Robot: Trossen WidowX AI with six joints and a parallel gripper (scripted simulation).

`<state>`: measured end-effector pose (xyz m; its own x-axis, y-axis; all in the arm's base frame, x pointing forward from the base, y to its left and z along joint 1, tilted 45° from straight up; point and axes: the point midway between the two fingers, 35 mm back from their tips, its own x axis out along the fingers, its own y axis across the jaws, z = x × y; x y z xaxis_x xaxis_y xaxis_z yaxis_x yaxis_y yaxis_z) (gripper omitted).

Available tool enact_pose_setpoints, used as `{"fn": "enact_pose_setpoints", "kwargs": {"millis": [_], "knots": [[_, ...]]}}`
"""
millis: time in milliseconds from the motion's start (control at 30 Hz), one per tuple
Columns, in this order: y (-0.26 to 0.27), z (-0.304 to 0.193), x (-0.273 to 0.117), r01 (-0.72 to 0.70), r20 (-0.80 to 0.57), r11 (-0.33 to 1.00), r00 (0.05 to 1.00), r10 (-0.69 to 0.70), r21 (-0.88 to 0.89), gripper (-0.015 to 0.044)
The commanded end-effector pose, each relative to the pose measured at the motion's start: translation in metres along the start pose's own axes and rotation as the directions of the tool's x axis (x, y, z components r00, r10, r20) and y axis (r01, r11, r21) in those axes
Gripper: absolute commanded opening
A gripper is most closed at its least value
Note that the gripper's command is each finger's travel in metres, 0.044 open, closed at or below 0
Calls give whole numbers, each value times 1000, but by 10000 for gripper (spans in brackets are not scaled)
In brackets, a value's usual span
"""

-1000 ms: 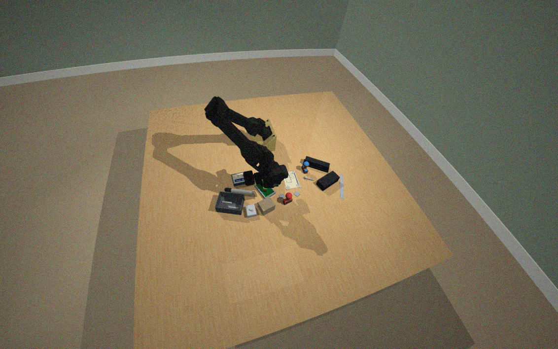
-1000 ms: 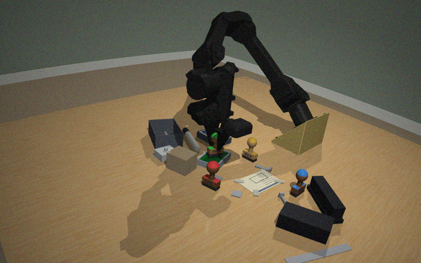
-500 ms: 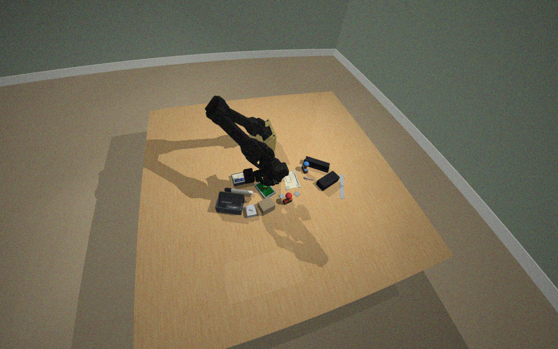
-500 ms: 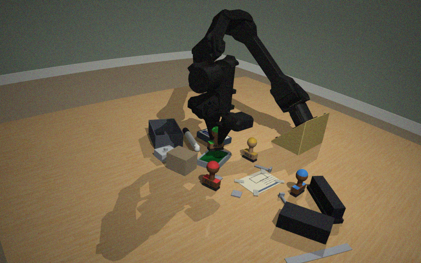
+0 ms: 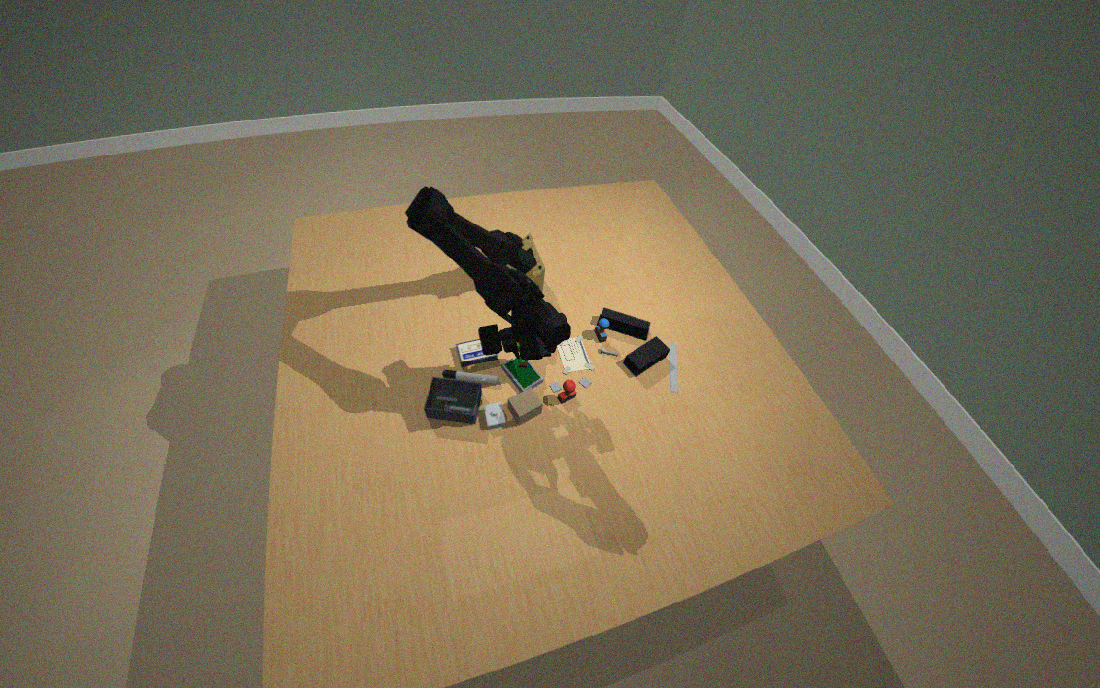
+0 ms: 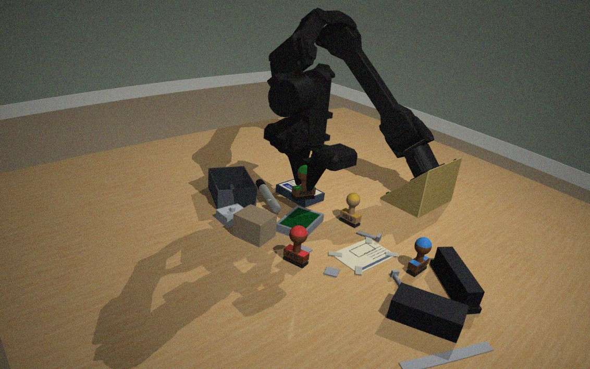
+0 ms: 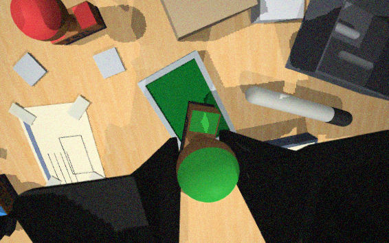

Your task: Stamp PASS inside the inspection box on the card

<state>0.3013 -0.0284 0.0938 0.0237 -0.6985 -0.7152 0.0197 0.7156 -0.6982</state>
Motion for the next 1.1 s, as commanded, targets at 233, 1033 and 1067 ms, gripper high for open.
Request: {"fn": "enact_pose_setpoints", "kwargs": {"millis": [233,1033,1067], "knots": [[26,-2,-10,-12,2,999,1000,12,-46,0],[130,-38,-8,-11,-3,962,1000,10,-273,0],[130,-38,-7,-11,-3,962,1000,10,-273,0]]}}
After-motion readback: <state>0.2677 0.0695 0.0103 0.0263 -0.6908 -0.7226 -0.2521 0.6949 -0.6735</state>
